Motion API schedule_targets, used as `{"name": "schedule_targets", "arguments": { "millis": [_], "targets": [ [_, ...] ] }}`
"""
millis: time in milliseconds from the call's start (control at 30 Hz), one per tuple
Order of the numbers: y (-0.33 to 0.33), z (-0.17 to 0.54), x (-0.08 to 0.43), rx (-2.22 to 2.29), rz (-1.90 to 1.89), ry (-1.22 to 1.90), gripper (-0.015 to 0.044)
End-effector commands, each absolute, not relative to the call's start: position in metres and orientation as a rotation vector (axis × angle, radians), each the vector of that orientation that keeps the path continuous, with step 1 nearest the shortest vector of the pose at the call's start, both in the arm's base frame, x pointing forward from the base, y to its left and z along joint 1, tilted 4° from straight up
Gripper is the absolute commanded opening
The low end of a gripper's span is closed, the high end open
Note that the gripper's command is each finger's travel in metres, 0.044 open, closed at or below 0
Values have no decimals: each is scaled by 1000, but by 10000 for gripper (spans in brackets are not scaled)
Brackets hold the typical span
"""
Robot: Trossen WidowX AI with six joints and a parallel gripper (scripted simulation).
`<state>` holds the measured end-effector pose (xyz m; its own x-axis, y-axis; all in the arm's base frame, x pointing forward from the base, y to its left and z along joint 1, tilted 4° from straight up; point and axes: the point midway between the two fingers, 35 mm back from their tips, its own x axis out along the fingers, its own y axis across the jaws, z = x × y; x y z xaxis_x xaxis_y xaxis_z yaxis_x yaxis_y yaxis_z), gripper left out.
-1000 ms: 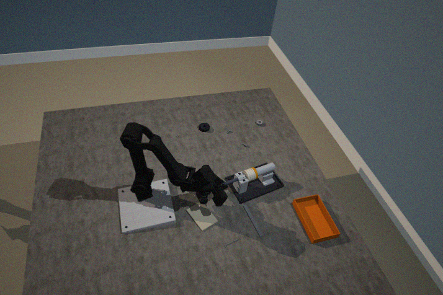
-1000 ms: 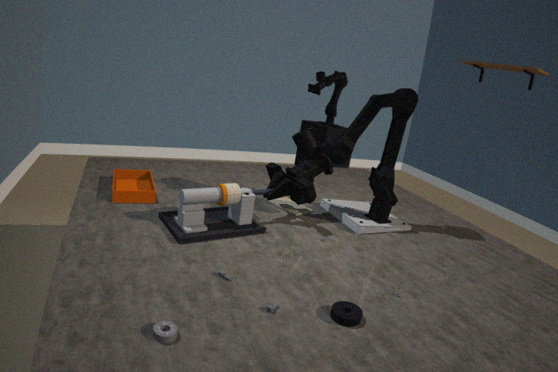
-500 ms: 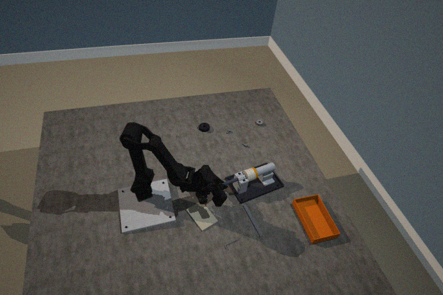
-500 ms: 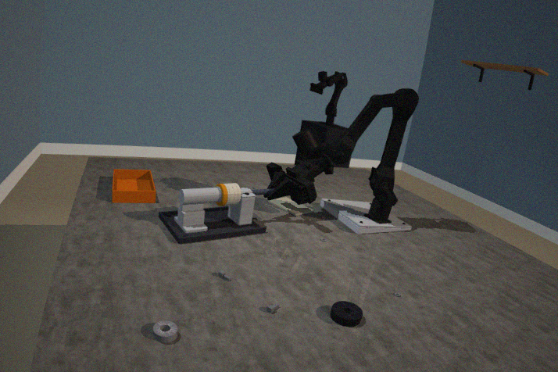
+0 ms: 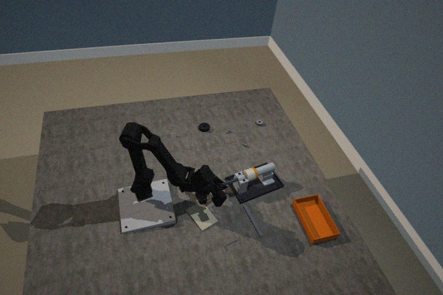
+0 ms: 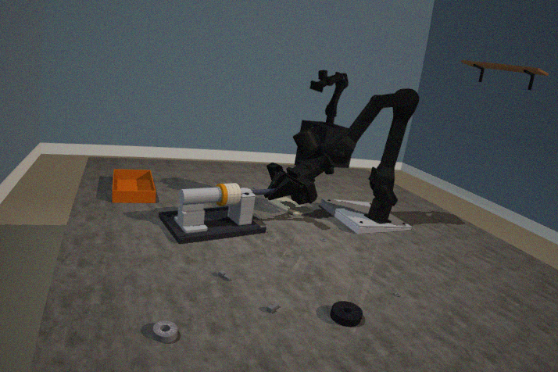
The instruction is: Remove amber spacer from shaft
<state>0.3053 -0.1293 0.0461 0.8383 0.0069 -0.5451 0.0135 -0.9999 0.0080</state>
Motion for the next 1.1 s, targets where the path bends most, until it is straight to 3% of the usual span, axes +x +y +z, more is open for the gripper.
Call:
{"name": "schedule_targets", "arguments": {
  "millis": [0, 1067],
  "targets": [
    [-129, 46, 304, 2996, -889, 20, 0],
    [-129, 46, 301, 2996, -889, 20, 0]
  ]
}}
